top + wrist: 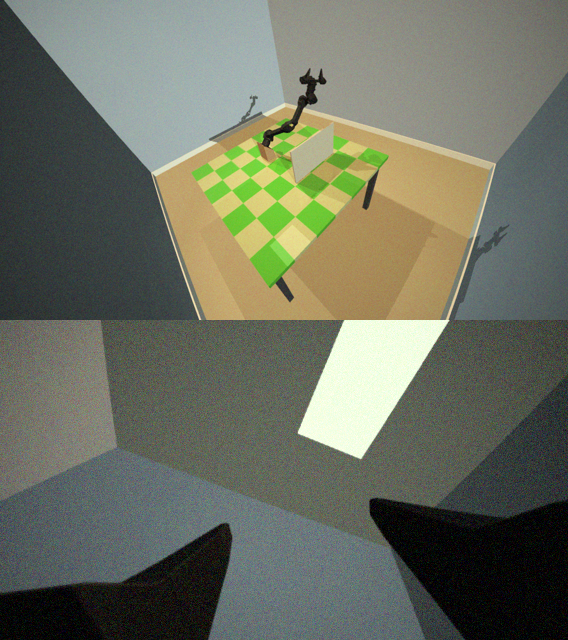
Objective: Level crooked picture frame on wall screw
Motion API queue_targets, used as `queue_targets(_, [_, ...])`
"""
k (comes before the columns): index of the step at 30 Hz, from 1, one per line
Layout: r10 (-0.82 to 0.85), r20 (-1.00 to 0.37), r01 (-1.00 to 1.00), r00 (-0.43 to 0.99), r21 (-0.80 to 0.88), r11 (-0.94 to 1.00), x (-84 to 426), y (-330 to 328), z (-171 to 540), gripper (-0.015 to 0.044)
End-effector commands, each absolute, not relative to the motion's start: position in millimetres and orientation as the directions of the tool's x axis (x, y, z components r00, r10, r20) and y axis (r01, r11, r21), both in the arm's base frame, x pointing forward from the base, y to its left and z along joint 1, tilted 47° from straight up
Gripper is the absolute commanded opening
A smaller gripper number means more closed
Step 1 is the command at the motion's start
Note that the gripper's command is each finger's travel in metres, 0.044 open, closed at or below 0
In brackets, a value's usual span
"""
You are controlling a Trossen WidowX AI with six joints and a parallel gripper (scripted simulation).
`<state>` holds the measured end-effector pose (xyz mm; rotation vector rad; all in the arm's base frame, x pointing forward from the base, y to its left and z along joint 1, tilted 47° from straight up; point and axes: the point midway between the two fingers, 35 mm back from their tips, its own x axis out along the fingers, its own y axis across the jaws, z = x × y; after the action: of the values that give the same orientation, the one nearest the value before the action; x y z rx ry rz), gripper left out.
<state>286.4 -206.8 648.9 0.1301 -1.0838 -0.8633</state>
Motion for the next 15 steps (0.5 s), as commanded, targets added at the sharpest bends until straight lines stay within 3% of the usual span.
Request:
queue_targets(1, [-0.668,0.722,0.54,0.179,0.496,0.68,284,-208,649,0.0374])
queue_targets(6, [-0.595,0.804,0.242,0.01,0.575,0.782,213,-227,660,0.026])
queue_targets(15, [-0.33,0.915,-0.27,-0.232,0.265,0.926,87,-208,665,0.026])
